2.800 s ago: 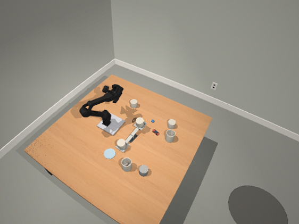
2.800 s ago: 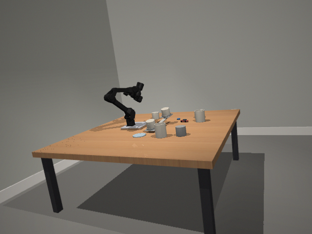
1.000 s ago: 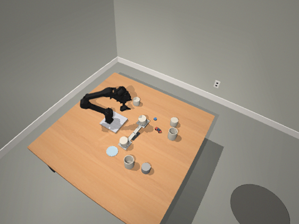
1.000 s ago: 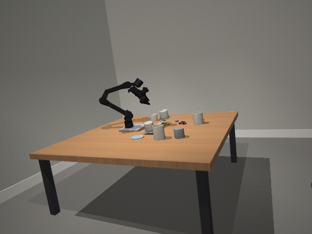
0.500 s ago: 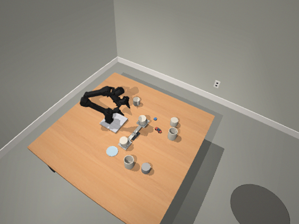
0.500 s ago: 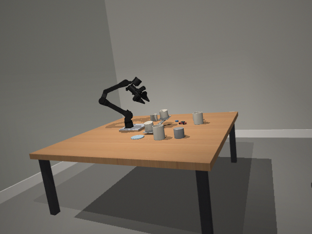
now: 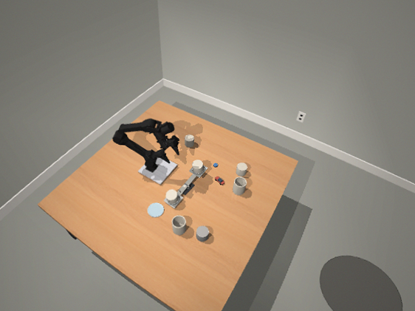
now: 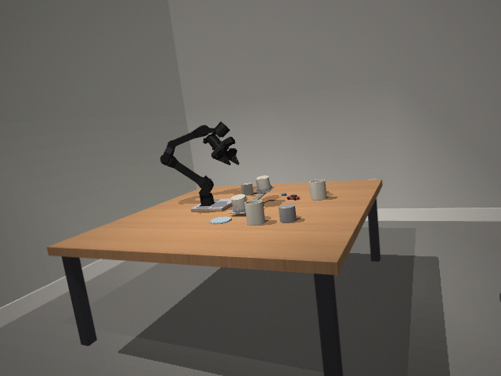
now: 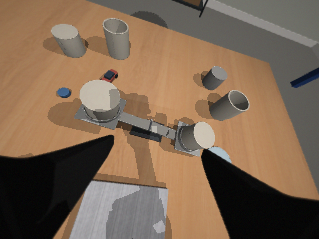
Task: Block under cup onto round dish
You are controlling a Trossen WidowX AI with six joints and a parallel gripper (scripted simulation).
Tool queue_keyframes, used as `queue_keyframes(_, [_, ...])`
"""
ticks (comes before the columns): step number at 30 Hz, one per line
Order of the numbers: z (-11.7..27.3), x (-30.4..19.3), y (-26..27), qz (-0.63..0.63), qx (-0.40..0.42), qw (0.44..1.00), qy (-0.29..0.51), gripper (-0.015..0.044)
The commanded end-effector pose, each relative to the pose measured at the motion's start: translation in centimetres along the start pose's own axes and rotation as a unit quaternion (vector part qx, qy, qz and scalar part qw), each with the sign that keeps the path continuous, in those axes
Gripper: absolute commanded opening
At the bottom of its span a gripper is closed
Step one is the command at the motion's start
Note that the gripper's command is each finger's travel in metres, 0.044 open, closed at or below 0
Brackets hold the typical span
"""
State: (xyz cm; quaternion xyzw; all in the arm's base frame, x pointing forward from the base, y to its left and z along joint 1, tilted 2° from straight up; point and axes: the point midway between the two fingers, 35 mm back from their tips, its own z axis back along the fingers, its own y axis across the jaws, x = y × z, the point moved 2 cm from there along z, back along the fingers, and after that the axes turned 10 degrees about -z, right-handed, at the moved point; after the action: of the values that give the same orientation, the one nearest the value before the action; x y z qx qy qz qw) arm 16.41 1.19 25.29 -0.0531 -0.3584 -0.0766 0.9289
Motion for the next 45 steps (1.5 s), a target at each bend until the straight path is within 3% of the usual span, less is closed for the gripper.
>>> queue_keyframes(1, [-0.7,0.6,-0.1,0.053,-0.012,0.998,0.023,0.0440])
queue_keyframes(23, [-7.5,3.7,-3.8,0.340,0.003,0.920,0.194,0.0440])
queue_keyframes(45, [-14.1,3.9,-10.9,0.570,0.176,0.756,0.269,0.0440])
